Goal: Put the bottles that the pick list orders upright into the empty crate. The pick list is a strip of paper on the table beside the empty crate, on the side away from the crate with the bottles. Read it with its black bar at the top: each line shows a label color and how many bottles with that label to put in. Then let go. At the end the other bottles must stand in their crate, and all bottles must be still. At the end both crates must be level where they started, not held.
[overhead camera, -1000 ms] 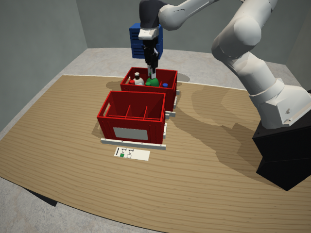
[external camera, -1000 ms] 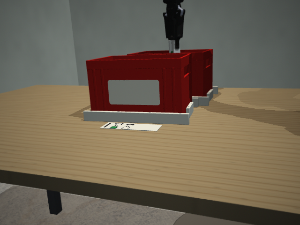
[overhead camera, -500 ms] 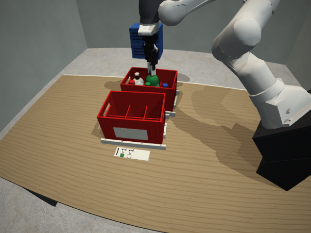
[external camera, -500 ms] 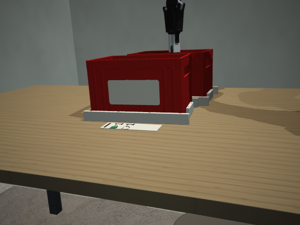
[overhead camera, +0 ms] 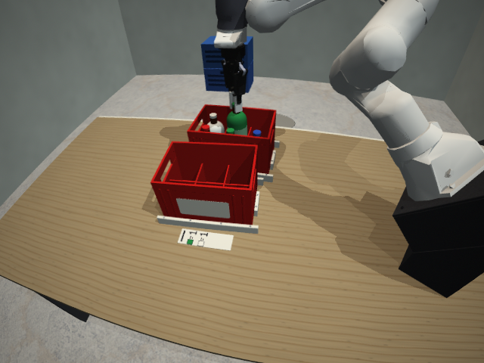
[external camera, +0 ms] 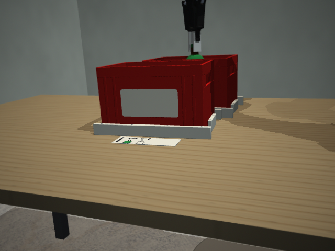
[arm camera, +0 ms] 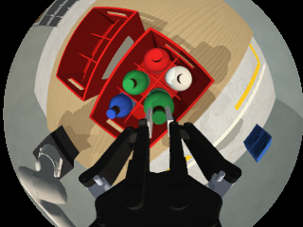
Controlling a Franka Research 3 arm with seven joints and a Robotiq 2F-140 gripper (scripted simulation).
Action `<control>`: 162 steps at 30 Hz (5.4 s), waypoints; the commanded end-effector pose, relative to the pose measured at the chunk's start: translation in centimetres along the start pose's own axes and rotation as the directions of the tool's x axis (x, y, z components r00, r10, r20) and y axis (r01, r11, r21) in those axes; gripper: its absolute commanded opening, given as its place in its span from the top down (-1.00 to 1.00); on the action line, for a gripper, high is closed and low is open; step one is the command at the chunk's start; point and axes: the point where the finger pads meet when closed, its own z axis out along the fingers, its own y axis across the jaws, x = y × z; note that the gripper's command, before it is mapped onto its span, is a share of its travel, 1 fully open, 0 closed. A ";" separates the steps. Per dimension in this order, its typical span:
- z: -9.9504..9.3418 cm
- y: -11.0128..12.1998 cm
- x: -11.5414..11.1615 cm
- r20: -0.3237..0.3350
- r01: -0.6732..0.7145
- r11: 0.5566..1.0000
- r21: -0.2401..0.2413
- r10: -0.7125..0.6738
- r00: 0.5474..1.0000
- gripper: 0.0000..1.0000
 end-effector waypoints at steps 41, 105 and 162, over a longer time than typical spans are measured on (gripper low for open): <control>-6.9 0.2 -0.2 0.001 0.007 1.000 -0.001 -0.007 1.000 1.00; -12.6 0.2 -0.2 0.001 0.007 1.000 -0.001 -0.007 1.000 1.00; -12.6 -5.2 2.8 0.001 0.007 1.000 -0.001 -0.007 1.000 1.00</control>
